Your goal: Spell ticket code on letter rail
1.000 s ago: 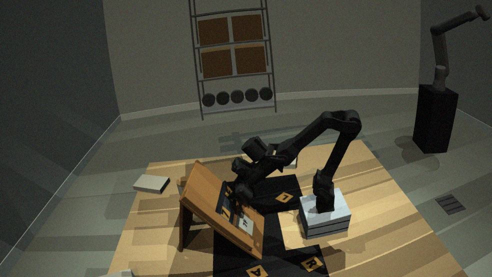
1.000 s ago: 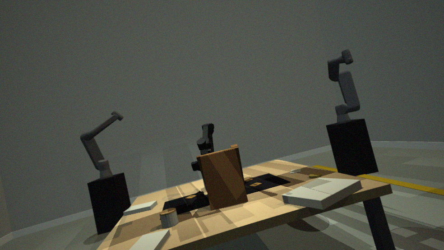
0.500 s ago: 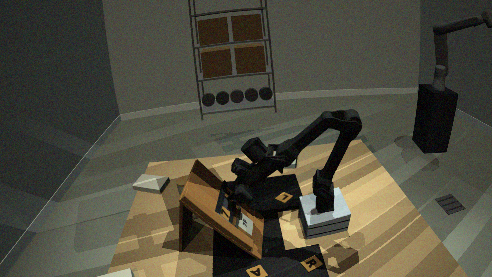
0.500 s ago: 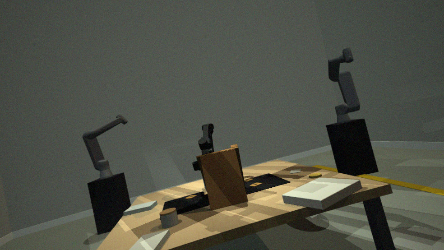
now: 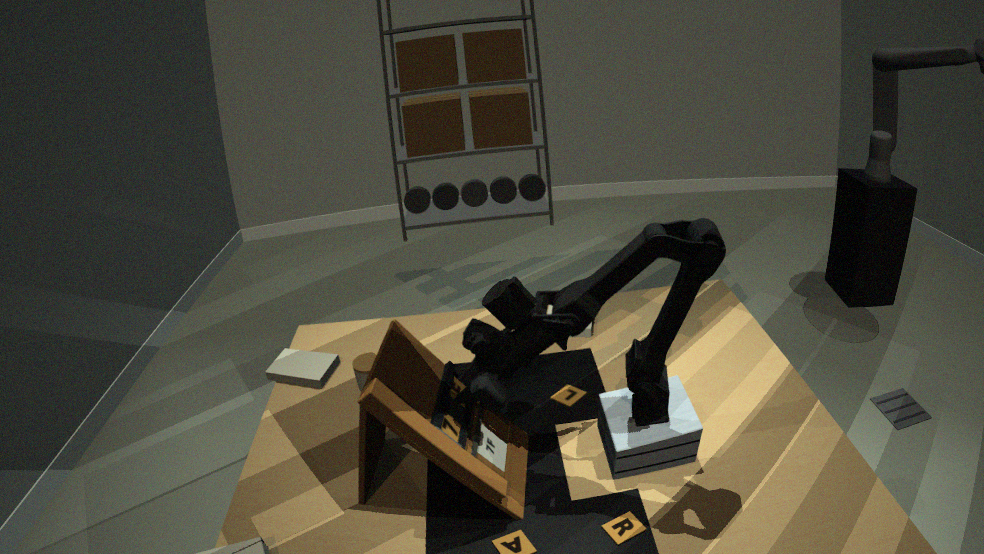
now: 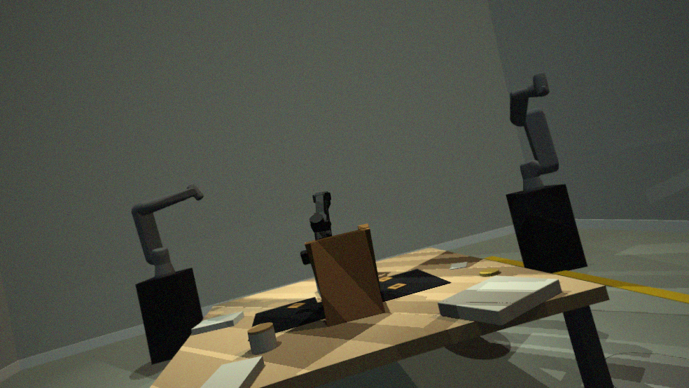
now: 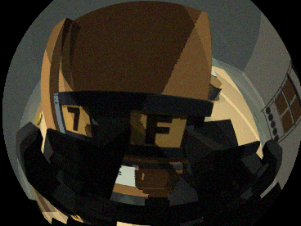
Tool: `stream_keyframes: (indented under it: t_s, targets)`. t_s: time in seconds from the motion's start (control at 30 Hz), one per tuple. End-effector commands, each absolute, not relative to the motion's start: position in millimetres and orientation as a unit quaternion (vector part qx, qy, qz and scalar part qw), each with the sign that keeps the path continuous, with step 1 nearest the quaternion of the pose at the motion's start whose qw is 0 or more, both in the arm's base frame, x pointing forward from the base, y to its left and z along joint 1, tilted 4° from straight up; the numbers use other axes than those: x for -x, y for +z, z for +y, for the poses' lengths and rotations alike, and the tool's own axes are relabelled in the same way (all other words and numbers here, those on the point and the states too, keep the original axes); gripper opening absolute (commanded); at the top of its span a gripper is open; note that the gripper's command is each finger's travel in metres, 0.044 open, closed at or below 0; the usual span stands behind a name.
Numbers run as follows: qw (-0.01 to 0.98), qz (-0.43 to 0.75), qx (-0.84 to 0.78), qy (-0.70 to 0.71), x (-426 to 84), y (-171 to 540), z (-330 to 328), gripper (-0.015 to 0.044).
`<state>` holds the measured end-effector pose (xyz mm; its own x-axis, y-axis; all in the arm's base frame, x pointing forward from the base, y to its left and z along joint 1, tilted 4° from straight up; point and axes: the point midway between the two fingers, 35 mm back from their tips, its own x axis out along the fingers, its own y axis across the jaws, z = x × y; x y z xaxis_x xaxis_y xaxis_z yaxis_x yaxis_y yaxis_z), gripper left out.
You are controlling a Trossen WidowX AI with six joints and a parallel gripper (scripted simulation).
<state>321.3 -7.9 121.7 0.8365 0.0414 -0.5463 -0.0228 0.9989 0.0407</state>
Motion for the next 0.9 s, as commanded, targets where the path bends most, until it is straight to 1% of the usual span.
stream_keyframes:
  t_s: [0.0, 0.87]
  targets:
    - [0.958, 0.284, -0.017, 0.014, -321.2, 122.2, -7.0, 0.0]
    - [0.958, 0.284, -0.018, 0.014, -321.5, 122.8, 5.3, 0.0]
